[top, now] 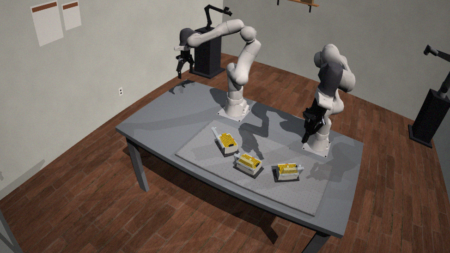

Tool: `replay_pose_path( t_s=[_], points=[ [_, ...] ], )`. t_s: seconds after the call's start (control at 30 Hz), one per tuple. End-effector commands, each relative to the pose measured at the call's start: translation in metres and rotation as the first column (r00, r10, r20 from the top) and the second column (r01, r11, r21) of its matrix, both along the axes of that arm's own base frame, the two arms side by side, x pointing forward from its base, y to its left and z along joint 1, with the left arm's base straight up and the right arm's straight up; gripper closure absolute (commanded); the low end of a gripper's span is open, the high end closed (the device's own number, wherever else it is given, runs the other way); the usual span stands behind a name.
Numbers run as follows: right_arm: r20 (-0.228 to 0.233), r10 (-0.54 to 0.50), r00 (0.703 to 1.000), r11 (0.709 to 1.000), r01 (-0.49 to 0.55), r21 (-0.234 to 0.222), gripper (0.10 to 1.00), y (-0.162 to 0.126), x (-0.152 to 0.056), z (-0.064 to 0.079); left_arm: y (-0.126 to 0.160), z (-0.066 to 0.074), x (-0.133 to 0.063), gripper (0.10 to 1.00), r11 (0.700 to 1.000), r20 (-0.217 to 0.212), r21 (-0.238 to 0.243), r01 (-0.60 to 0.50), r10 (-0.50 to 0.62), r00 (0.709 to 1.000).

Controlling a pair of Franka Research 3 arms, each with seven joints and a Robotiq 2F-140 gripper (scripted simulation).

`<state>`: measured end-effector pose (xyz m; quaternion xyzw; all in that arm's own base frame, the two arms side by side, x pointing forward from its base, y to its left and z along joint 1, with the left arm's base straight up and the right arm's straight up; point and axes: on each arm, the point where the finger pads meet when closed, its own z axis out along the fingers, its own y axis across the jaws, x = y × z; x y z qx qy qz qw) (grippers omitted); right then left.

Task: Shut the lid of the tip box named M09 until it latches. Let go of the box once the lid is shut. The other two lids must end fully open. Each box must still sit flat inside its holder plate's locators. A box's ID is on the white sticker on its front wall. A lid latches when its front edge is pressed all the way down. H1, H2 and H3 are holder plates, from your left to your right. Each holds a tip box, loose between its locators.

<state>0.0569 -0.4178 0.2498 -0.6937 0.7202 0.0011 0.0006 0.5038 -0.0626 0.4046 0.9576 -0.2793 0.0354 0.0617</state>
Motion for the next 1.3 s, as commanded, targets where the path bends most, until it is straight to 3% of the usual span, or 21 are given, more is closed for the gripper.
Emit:
replay_pose_path(
  t_s=[0.0, 0.17, 0.37, 0.47, 0.57, 0.73, 0.83, 0.9, 1.0, 1.1, 1.17, 1.23, 1.27],
  points=[
    [0.001, -0.005, 1.0, 1.0, 0.005, -0.002, 0.098, 0.0, 0.0, 0.0, 0.001, 0.002, -0.001, 0.999, 0.985, -0.037, 0.017, -0.172, 0.173, 0.984],
    [0.001, -0.005, 1.0, 1.0, 0.005, -0.002, 0.098, 0.0, 0.0, 0.0, 0.001, 0.002, -0.001, 0.999, 0.976, -0.042, 0.024, -0.218, 0.219, 0.975],
    [0.001, -0.005, 1.0, 1.0, 0.005, -0.002, 0.098, 0.0, 0.0, 0.0, 0.002, 0.005, 0.001, 0.999, 0.933, -0.055, 0.046, -0.357, 0.359, 0.932],
    [0.001, -0.005, 1.0, 1.0, 0.005, -0.002, 0.098, 0.0, 0.0, 0.0, 0.002, 0.005, 0.001, 0.999, 0.928, -0.056, 0.048, -0.37, 0.372, 0.926],
    [0.001, -0.005, 1.0, 1.0, 0.005, -0.002, 0.098, 0.0, 0.0, 0.0, 0.002, 0.007, 0.001, 0.999, 0.895, -0.06, 0.06, -0.443, 0.446, 0.893],
    [0.001, -0.005, 1.0, 1.0, 0.005, -0.002, 0.098, 0.0, 0.0, 0.0, 0.003, 0.008, 0.002, 0.999, 0.879, -0.061, 0.065, -0.472, 0.475, 0.878],
    [0.001, -0.005, 1.0, 1.0, 0.005, -0.002, 0.098, 0.0, 0.0, 0.0, 0.003, 0.008, 0.002, 0.999, 0.856, -0.062, 0.072, -0.513, 0.517, 0.854],
    [0.001, -0.005, 1.0, 1.0, 0.005, -0.002, 0.098, 0.0, 0.0, 0.0, 0.003, 0.009, 0.003, 0.999, 0.819, -0.062, 0.082, -0.567, 0.572, 0.818],
    [0.001, -0.005, 1.0, 1.0, 0.005, -0.002, 0.098, 0.0, 0.0, 0.0, 0.003, 0.009, 0.003, 0.999, 0.811, -0.062, 0.084, -0.579, 0.585, 0.809],
    [0.001, -0.005, 1.0, 1.0, 0.005, -0.002, 0.098, 0.0, 0.0, 0.0, 0.003, 0.011, 0.003, 0.999, 0.761, -0.061, 0.096, -0.642, 0.648, 0.759],
    [0.001, -0.005, 1.0, 1.0, 0.005, -0.002, 0.098, 0.0, 0.0, 0.0, 0.003, 0.011, 0.003, 0.999, 0.761, -0.061, 0.096, -0.642, 0.648, 0.759],
    [0.001, -0.005, 1.0, 1.0, 0.005, -0.002, 0.098, 0.0, 0.0, 0.0, 0.004, 0.013, 0.004, 0.999, 0.716, -0.059, 0.104, -0.691, 0.698, 0.714],
    [0.001, -0.005, 1.0, 1.0, 0.005, -0.002, 0.098, 0.0, 0.0, 0.0, 0.004, 0.013, 0.004, 0.999, 0.716, -0.059, 0.104, -0.691, 0.698, 0.714]
  ],
)
